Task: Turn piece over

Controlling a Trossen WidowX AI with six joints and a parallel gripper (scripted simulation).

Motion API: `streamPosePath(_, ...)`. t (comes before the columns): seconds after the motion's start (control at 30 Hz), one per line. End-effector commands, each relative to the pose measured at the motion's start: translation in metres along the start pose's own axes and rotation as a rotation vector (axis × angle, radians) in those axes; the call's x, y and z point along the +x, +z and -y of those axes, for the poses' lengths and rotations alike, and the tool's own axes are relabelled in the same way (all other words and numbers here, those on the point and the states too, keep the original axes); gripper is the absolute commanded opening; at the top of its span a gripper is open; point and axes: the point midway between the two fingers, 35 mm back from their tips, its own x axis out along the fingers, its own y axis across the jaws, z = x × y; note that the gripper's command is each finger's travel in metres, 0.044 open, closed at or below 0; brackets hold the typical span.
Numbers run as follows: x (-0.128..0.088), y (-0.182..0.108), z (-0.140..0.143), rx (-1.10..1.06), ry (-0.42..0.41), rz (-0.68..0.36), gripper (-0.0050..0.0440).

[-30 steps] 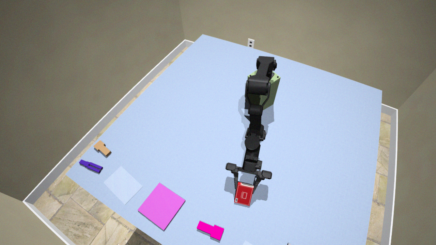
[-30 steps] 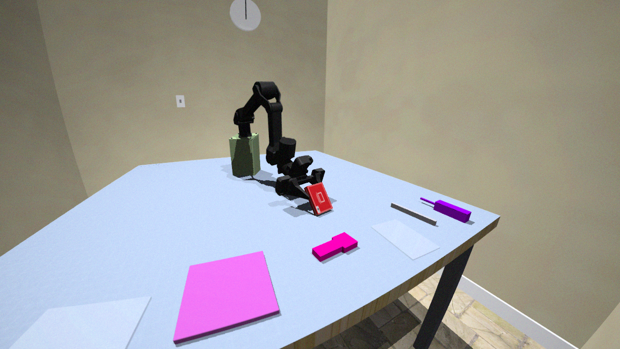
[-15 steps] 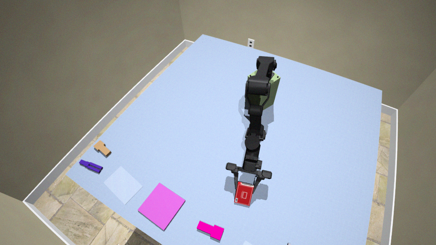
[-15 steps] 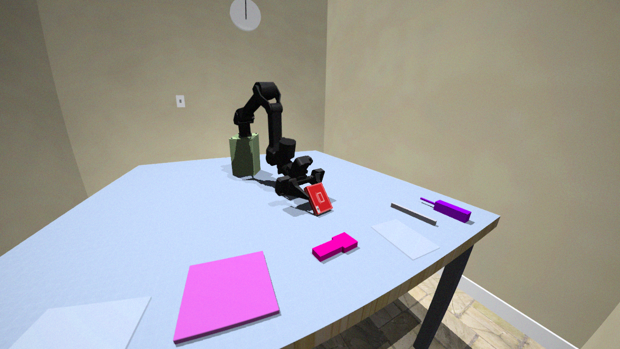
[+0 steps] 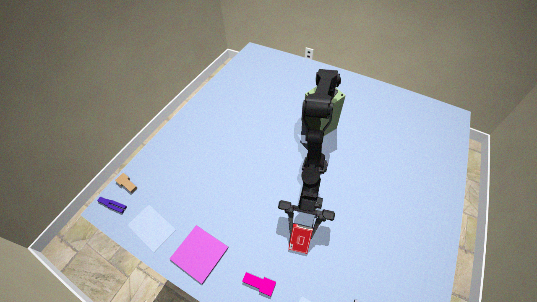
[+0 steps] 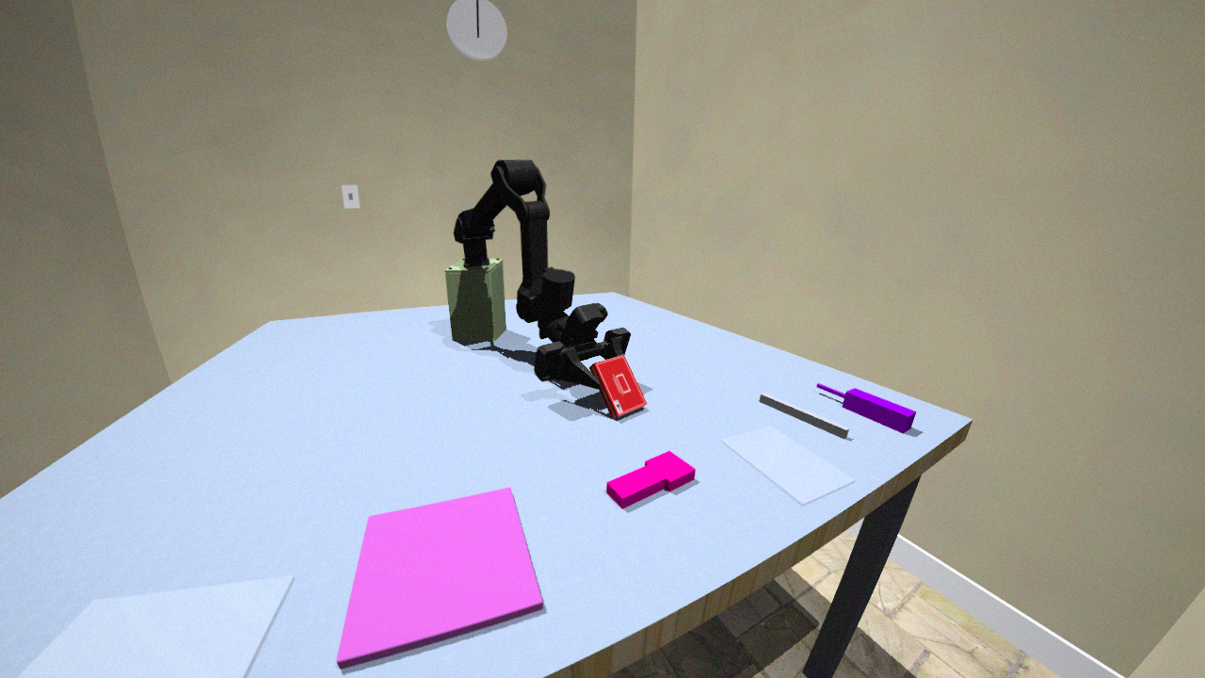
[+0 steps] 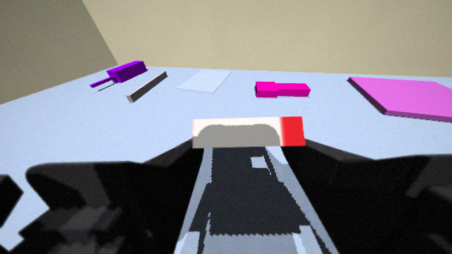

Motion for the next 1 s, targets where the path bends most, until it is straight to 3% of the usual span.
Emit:
streamPosePath(0.0,-0.0020,-0.0080,0.0000,-0.002,-0.001,-0.021,0.0000)
streamPosePath(0.97,-0.0012,-0.0102,-0.0001,-0.001,-0.002,-0.015,0.0000)
